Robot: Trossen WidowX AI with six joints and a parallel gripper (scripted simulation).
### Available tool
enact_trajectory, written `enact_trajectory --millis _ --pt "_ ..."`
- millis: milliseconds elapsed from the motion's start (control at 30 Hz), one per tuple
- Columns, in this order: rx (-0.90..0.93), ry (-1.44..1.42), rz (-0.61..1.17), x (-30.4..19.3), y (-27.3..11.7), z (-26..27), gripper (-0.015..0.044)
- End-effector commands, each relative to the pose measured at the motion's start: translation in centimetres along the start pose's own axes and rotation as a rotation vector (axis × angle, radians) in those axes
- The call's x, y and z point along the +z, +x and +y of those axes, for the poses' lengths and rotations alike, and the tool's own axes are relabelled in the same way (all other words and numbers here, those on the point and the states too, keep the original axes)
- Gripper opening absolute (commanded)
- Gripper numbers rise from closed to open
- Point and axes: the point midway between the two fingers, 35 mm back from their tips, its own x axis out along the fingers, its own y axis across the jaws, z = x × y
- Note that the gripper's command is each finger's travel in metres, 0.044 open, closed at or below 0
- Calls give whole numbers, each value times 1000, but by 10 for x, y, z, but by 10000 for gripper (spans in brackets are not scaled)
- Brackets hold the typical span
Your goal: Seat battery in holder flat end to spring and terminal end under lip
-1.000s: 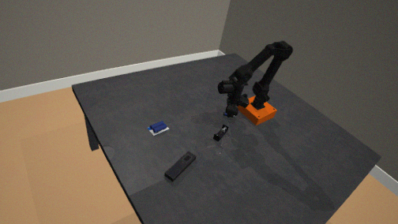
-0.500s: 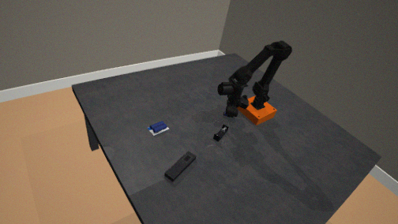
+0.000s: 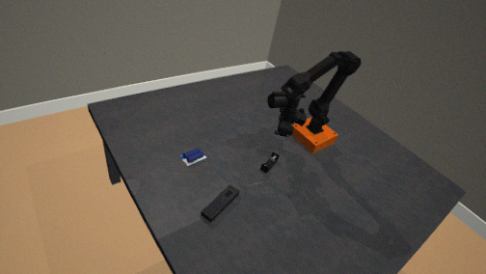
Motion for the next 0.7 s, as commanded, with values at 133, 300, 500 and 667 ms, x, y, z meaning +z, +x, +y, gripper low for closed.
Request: enact_trajectory --millis 133,300,500,667 --pt "-3 140 4 -5 -12 -9 69" --pt "-4 345 3 -12 -17 -24 69" --pt "-8 578 1 -19 -23 -45 69" --pt "-9 781 1 -24 -27 -61 69"
